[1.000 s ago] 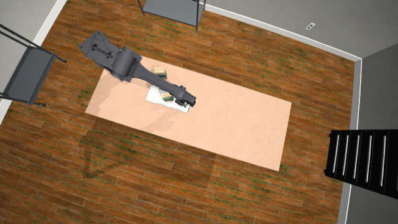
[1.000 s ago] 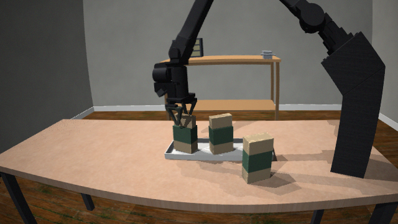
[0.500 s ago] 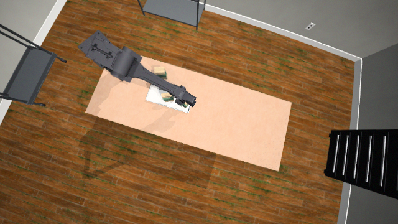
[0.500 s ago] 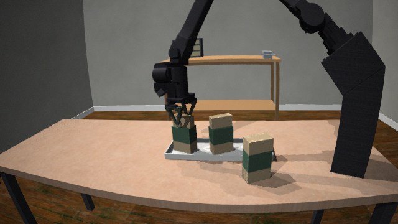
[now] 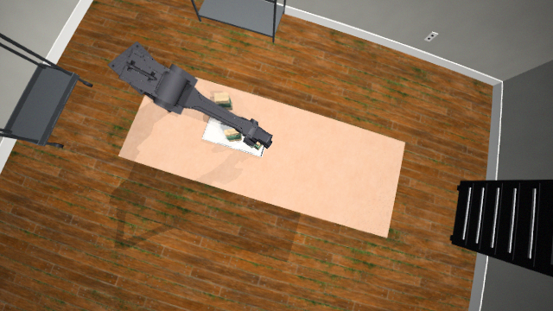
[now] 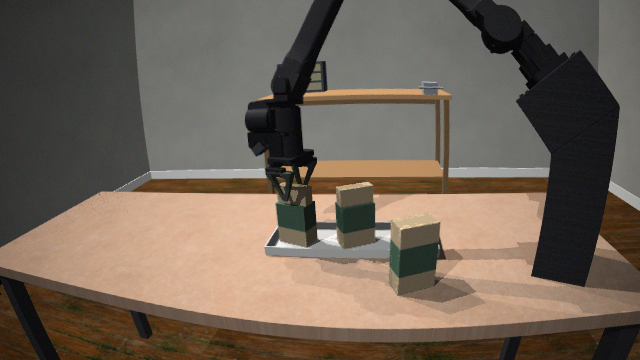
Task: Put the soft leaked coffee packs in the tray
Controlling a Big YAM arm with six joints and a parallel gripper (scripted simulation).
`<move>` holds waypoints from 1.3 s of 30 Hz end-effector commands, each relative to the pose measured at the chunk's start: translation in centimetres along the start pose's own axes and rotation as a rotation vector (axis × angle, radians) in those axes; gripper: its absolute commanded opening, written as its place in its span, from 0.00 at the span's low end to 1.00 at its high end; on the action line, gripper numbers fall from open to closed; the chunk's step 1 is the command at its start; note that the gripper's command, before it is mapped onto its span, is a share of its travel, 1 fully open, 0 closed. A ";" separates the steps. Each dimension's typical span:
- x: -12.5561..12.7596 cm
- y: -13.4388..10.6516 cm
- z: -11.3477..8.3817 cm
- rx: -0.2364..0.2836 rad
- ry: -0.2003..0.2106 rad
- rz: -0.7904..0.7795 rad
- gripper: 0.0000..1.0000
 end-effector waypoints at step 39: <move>-0.3 0.5 -7.1 -0.002 -0.003 0.013 0.78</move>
Point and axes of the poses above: the point where the finger pads meet when closed, its own z axis out along the fingers, its own x axis across the jaws, y = z × x, the point moved 5 cm from there along -z, back along the fingers, and after that the axes turned 12 degrees about -z, right-handed, at the moved point
